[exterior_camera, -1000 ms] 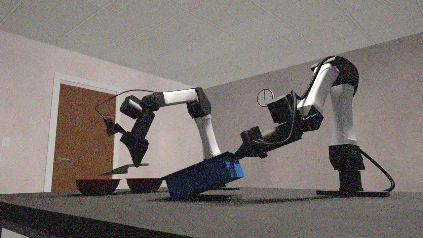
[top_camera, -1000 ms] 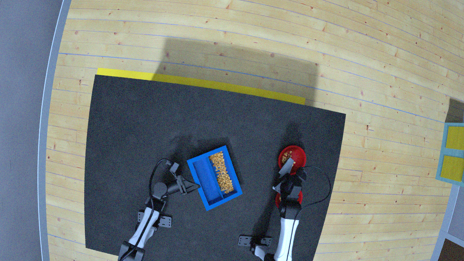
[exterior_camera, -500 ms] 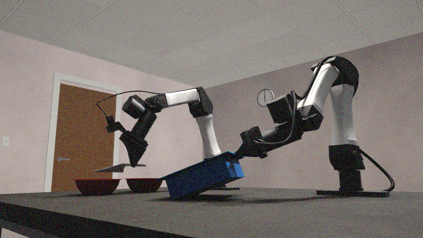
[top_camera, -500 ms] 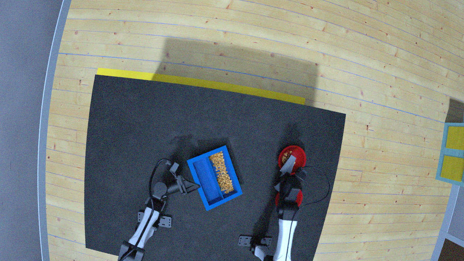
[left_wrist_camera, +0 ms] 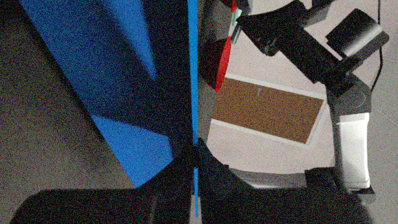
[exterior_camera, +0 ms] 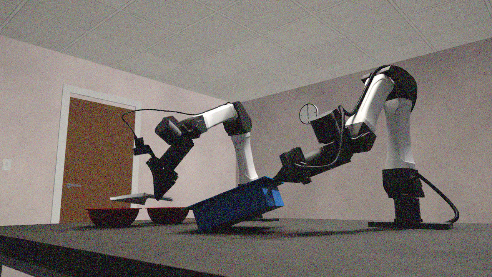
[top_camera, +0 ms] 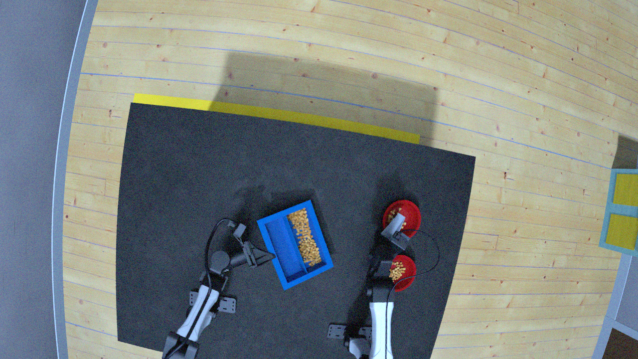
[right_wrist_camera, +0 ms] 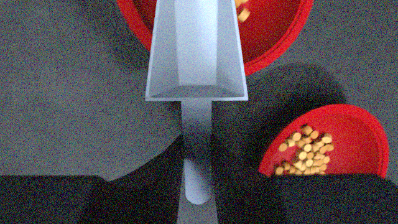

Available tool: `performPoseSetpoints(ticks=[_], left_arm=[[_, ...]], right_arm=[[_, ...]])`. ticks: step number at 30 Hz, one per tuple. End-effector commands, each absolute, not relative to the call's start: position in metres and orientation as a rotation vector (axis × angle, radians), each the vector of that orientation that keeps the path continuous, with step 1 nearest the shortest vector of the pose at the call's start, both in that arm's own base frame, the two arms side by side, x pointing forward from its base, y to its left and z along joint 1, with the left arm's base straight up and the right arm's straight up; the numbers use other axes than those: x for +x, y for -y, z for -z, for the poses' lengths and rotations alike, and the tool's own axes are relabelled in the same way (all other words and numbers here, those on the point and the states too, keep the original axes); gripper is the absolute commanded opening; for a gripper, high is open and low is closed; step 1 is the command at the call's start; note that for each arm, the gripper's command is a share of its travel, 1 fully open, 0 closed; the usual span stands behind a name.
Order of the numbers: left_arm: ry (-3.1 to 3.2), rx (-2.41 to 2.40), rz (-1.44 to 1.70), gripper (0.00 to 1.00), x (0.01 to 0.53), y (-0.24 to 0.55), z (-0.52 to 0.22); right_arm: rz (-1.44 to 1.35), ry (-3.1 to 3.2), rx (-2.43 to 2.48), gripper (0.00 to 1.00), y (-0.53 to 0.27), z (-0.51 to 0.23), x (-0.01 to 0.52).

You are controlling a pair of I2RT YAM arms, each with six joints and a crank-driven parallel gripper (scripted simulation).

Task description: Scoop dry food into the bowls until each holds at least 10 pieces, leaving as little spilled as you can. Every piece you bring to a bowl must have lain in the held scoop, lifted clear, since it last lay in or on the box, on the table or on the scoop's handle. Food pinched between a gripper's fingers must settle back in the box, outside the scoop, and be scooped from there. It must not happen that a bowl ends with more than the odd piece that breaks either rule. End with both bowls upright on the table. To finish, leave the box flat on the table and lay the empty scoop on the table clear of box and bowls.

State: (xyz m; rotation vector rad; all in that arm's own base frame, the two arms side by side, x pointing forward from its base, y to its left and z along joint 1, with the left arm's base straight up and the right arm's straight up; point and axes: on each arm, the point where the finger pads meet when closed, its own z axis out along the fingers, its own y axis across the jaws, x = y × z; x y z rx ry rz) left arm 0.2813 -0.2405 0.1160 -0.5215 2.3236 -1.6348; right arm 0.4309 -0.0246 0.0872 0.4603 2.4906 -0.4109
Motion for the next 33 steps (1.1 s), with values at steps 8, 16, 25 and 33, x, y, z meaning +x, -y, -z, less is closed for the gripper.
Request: performPoseSetpoints(ticks=[8,16,25,33], left_arm=[[-2.215,-0.39,1.671,0.0,0.293,0.243,-0.151],[-2.228,-0.378,1.674,0.0,0.294,0.241,-0.149],[-2.251,-0.408,1.683,0.0,0.29,0.239,-0.132],[-2.28,-0.444,1.698,0.0,0.283,0.239,-0.118]], right_arm=[[0.405,-2.359,0.483,0.0,0.033,-0.125,0.447],[0.403,-2.359,0.48,0.0,0.032,-0.125,0.447],[0.403,-2.359,0.48,0.0,0.032,-0.125,0.447],[0.402,-2.358,0.48,0.0,0.032,-0.125,0.447]])
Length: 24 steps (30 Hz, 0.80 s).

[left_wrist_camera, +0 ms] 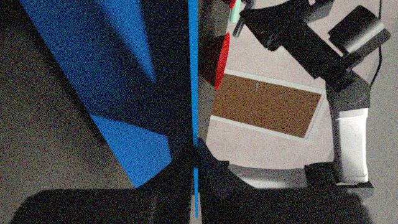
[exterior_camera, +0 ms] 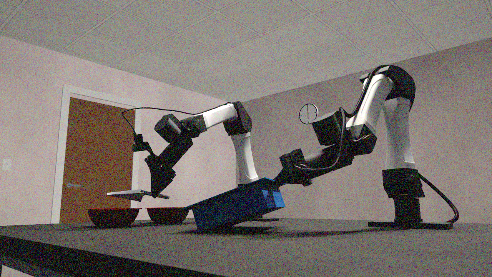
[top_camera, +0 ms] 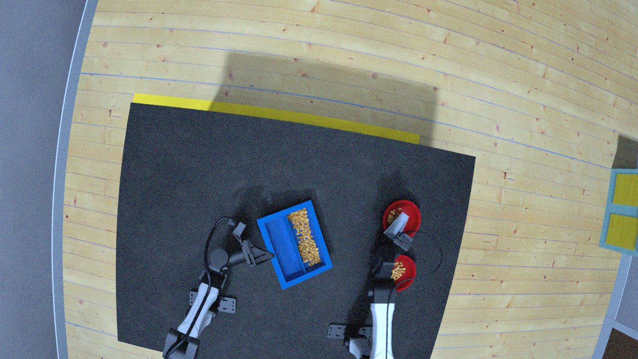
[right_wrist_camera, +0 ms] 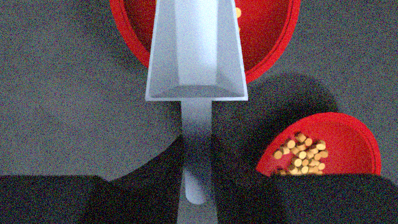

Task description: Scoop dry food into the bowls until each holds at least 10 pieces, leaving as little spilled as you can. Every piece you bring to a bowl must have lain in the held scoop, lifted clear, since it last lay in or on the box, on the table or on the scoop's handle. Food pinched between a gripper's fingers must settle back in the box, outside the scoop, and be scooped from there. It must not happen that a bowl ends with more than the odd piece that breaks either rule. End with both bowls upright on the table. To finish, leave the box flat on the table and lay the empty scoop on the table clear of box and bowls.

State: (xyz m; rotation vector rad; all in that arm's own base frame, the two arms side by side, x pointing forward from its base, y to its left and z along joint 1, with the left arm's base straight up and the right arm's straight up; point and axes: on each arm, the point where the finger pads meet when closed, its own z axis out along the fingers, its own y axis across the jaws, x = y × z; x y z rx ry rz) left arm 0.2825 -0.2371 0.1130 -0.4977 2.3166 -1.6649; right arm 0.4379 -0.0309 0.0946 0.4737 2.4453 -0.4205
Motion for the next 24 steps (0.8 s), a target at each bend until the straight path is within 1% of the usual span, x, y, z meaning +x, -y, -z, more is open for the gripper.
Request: performPoseSetpoints(ticks=[1,11,16,19,24], left_arm=[[-2.251,-0.433,1.699,0.0,0.288,0.237,-0.126],[-2.245,-0.447,1.712,0.0,0.286,0.234,-0.117],[-2.218,-0.406,1.729,0.0,0.286,0.238,-0.126],[-2.241,-0.451,1.722,0.0,0.282,0.233,-0.113],[-2.228,-0.446,1.73,0.0,0.285,0.233,-0.113]], right_arm=[[0.402,-2.358,0.48,0.0,0.032,-0.125,0.447],[0.402,-2.358,0.48,0.0,0.032,-0.125,0.447],[0.402,-2.357,0.48,0.0,0.032,-0.125,0.447],[0.402,-2.357,0.48,0.0,0.032,-0.125,0.447],[0.402,-2.357,0.48,0.0,0.032,-0.125,0.447]])
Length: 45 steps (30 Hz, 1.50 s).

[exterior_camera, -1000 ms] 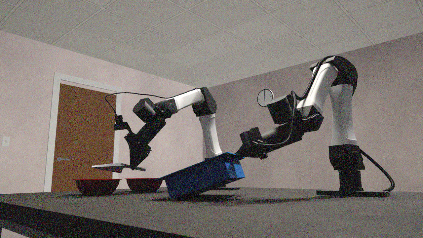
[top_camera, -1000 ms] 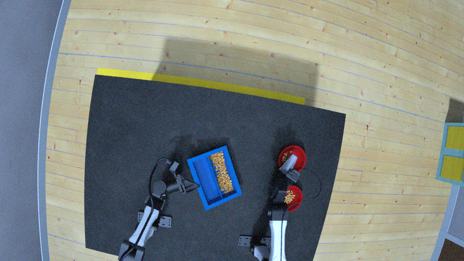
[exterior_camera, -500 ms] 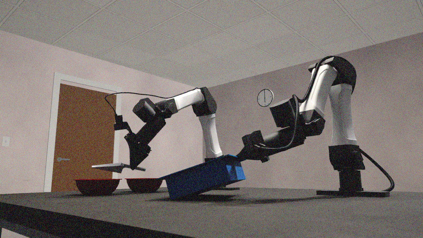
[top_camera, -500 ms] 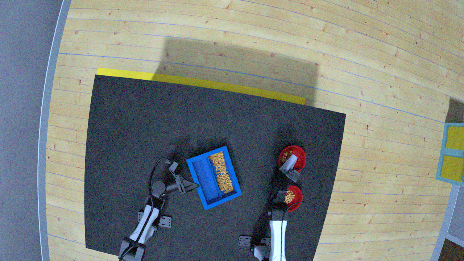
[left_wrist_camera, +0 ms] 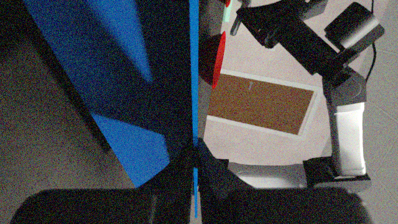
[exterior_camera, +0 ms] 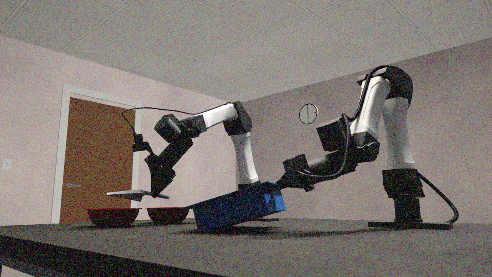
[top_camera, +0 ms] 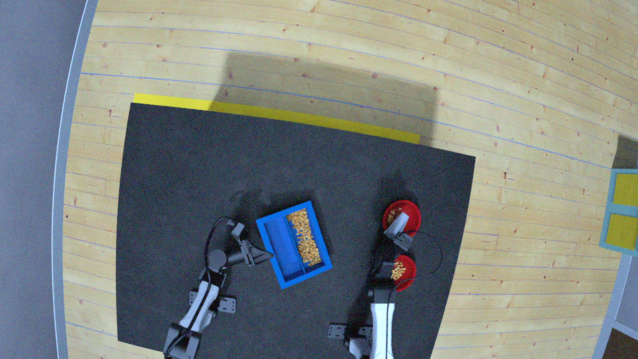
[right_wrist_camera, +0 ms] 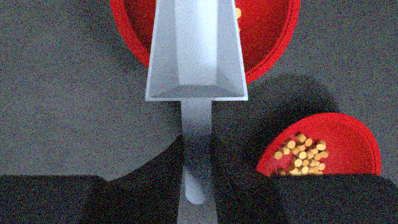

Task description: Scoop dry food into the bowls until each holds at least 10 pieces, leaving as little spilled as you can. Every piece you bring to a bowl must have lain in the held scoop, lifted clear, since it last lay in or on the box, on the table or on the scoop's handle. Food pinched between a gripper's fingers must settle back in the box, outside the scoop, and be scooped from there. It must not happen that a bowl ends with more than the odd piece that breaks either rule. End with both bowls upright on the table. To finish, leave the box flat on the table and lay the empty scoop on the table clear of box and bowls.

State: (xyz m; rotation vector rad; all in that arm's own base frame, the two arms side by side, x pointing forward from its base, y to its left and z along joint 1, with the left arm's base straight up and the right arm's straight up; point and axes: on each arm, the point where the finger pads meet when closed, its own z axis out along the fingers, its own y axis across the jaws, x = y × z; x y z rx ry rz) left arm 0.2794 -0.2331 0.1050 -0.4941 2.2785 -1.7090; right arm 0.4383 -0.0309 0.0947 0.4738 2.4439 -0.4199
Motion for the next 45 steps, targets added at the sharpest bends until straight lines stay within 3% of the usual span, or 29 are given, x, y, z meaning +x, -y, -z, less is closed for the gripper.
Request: performPoseSetpoints(ticks=[1,45], left_arm=[[-2.228,-0.447,1.731,0.0,0.284,0.232,-0.112],[-2.163,-0.446,1.768,0.0,0.283,0.227,-0.105]], right_arm=[[0.402,-2.357,0.48,0.0,0.032,-0.125,0.447],[0.401,-2.355,0.481,0.0,0.032,-0.126,0.447]])
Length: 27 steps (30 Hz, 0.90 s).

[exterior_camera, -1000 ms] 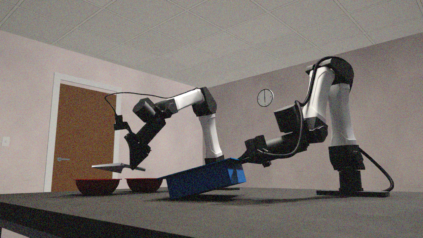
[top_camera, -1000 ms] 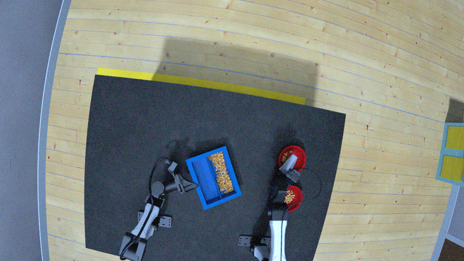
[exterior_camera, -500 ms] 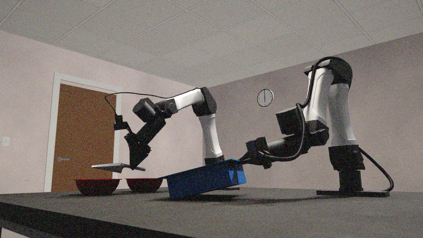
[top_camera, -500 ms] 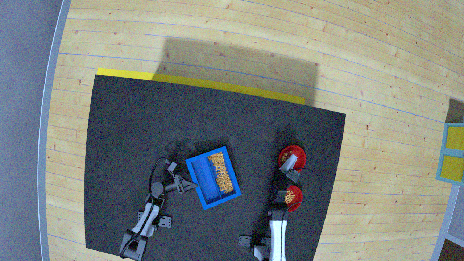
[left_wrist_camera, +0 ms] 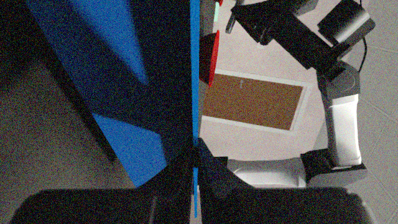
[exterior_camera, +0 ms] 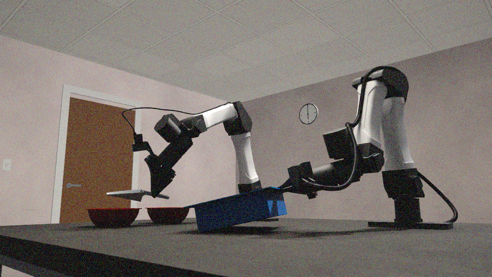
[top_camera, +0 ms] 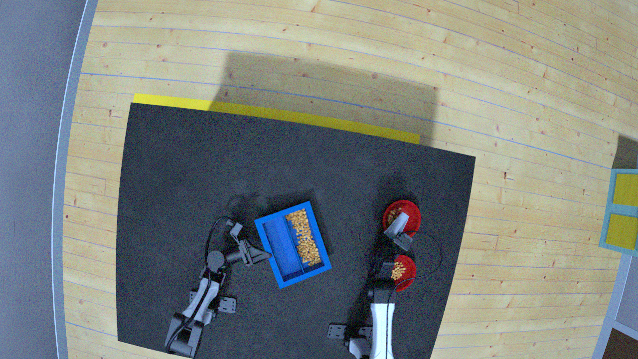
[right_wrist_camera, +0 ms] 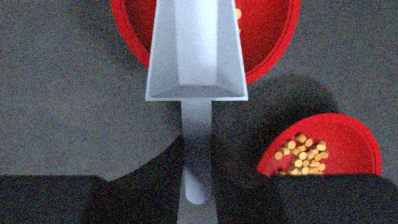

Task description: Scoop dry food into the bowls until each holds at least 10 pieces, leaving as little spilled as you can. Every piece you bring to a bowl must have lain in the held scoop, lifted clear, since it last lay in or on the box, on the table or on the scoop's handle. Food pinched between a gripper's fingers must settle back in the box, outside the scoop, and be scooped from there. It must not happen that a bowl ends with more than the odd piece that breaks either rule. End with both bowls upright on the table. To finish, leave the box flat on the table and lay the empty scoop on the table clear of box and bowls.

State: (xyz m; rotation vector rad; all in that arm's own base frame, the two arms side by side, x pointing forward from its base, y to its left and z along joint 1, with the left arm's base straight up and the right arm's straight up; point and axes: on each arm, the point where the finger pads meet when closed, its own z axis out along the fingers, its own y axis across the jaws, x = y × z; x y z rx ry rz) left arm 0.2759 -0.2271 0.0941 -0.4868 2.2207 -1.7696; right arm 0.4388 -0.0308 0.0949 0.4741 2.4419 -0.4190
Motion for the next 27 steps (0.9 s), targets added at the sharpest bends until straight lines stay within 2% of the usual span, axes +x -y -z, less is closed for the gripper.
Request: performPoseSetpoints(ticks=[1,27], left_arm=[[-2.16,-0.439,1.764,0.27,0.285,0.227,-0.105],[-2.174,-0.442,1.779,0.27,0.279,0.223,-0.093]], right_arm=[[0.401,-2.355,0.481,0.0,0.032,-0.126,0.447],[0.4,-2.354,0.481,0.0,0.032,-0.126,0.448]])
